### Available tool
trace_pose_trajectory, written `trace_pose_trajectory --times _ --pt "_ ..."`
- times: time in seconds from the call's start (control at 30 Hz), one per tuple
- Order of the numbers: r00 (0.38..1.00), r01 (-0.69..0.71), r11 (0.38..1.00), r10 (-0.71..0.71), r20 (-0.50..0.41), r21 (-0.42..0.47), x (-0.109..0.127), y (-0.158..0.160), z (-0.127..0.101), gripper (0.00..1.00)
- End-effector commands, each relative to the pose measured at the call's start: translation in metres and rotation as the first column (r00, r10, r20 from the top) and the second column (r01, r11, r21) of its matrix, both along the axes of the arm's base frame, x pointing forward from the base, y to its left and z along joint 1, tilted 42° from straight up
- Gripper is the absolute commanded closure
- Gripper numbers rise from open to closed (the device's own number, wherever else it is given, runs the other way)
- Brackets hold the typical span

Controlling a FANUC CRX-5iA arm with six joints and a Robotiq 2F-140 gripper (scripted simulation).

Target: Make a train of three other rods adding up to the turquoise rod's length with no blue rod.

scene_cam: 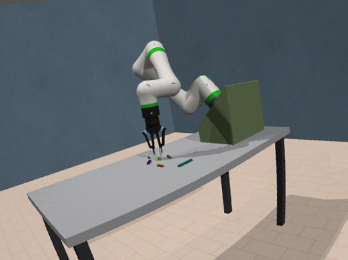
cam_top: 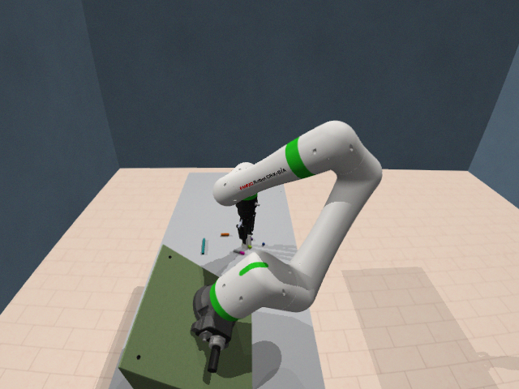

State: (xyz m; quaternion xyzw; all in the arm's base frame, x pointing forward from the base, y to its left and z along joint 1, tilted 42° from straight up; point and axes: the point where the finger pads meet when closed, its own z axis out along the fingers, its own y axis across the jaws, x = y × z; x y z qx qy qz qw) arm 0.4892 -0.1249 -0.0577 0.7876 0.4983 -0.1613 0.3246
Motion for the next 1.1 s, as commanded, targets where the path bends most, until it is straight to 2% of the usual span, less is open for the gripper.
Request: trace_pose_trajectory --times 0.0,0.03,1.07 --pt "1.0 0.0 1.0 0.0 0.0 0.0 0.0001 0.0002 0.0001 0.85" --pt "1.0 0.0 1.0 0.0 0.0 0.0 0.0001 0.0002 0.0001 0.97" --pt "1.0 0.0 1.0 0.0 0.0 0.0 0.0001 0.0002 0.0001 0.97"
